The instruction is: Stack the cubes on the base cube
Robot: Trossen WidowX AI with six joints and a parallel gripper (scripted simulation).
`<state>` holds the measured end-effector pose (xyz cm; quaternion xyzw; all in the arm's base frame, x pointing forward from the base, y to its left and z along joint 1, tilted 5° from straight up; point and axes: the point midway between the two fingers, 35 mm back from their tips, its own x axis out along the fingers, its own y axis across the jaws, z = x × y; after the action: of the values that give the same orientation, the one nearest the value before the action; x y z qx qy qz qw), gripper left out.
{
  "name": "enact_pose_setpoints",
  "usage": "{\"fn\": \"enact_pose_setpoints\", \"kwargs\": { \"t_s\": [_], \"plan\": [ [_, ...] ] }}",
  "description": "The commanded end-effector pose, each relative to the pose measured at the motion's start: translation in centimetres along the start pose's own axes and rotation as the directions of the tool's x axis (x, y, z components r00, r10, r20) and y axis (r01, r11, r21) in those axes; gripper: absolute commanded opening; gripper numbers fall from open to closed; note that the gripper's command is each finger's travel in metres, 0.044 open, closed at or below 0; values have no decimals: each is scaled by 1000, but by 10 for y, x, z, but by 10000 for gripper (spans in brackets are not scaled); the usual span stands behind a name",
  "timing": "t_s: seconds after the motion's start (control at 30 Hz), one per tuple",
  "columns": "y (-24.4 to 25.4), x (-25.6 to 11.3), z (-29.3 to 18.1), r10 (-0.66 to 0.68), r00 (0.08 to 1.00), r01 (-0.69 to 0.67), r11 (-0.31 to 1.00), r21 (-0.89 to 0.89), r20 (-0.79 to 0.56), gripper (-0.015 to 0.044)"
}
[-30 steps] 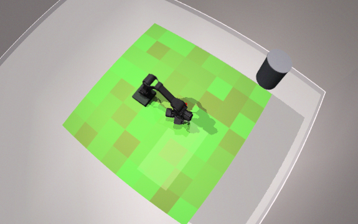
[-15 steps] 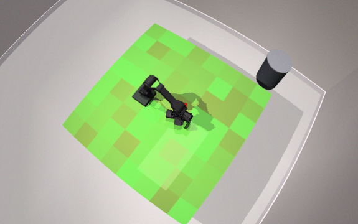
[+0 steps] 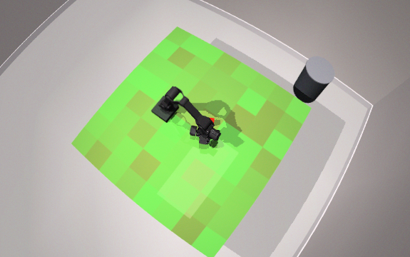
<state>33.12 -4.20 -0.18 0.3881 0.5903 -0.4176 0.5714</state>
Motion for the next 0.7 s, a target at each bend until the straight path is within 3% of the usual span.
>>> {"fn": "enact_pose_setpoints", "kwargs": {
  "t_s": [0.0,0.67],
  "plan": [
    [0,-2,1,-4,1000,4,1000,1,2,105],
    [5,-65,3,-4,1000,4,1000,1,2,105]
  ]
}}
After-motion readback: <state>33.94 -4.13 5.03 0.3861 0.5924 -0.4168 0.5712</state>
